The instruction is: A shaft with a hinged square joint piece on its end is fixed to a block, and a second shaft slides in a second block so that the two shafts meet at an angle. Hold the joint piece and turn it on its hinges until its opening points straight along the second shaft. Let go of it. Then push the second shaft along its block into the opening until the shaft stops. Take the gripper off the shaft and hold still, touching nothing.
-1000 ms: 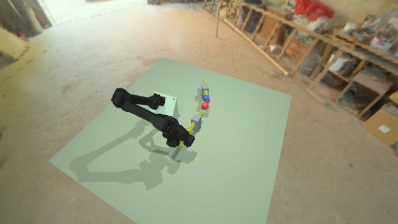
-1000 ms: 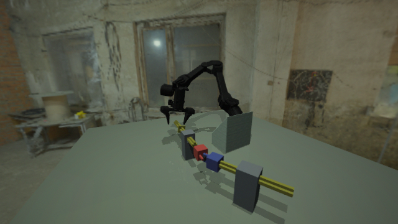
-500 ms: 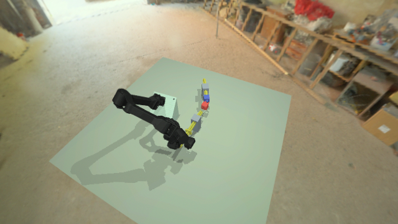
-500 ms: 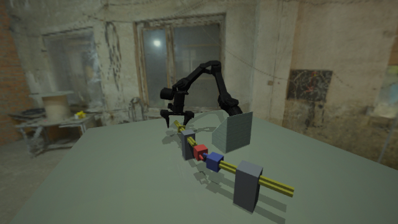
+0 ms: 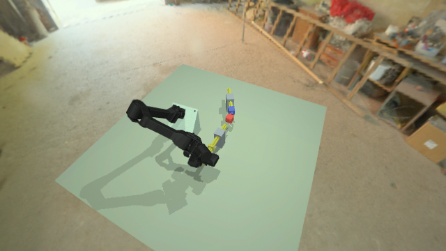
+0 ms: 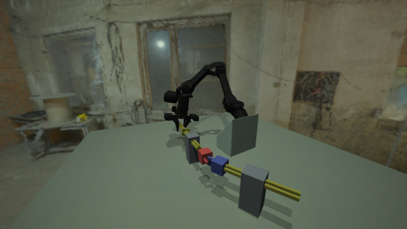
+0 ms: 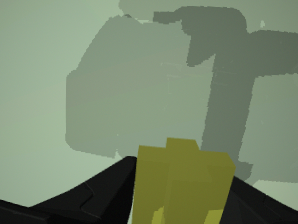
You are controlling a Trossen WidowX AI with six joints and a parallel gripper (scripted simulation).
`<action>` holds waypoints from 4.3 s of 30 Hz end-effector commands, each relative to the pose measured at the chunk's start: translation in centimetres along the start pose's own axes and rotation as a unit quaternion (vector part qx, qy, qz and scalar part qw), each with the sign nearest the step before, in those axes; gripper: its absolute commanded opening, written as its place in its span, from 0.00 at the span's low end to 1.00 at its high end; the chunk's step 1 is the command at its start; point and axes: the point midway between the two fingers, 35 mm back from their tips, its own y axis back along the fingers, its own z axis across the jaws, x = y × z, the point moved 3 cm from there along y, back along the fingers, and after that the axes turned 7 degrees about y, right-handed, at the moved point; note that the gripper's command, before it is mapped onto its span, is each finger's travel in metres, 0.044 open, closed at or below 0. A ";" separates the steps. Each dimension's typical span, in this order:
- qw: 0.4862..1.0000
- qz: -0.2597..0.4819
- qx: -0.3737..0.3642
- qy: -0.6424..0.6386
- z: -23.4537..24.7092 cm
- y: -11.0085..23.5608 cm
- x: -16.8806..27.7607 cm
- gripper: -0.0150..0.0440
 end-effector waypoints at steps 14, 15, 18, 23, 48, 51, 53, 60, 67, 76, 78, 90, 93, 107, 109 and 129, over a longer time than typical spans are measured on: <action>1.000 0.003 -0.001 0.003 0.0 -0.1 0.1 0.37; 1.000 0.003 -0.001 0.003 0.0 -0.1 0.1 0.37; 1.000 0.002 -0.001 0.002 0.0 0.0 0.1 0.37; 1.000 0.000 -0.001 0.001 0.0 0.0 0.0 0.37; 1.000 0.000 -0.001 0.001 0.0 0.0 0.0 0.37; 1.000 0.000 -0.001 0.001 0.0 0.0 0.0 0.37; 1.000 0.000 -0.001 0.001 0.0 0.0 0.0 0.37; 1.000 0.003 0.009 0.002 0.0 -0.1 0.1 0.37; 1.000 0.006 0.029 0.003 0.1 -0.2 0.1 0.37; 0.999 0.009 0.054 0.003 0.3 -0.2 0.1 0.37; 0.998 0.010 0.060 0.003 0.3 -0.2 0.1 0.37; 0.998 0.010 0.067 0.002 0.4 -0.1 -0.1 0.31; 0.998 0.010 0.067 0.002 0.4 -0.1 -0.1 0.25; 0.997 0.013 0.078 0.002 0.7 -0.1 1.4 0.25; 0.997 0.013 0.079 0.002 0.7 -0.1 1.7 0.25; 0.997 0.014 0.082 0.003 1.1 -0.2 4.8 0.25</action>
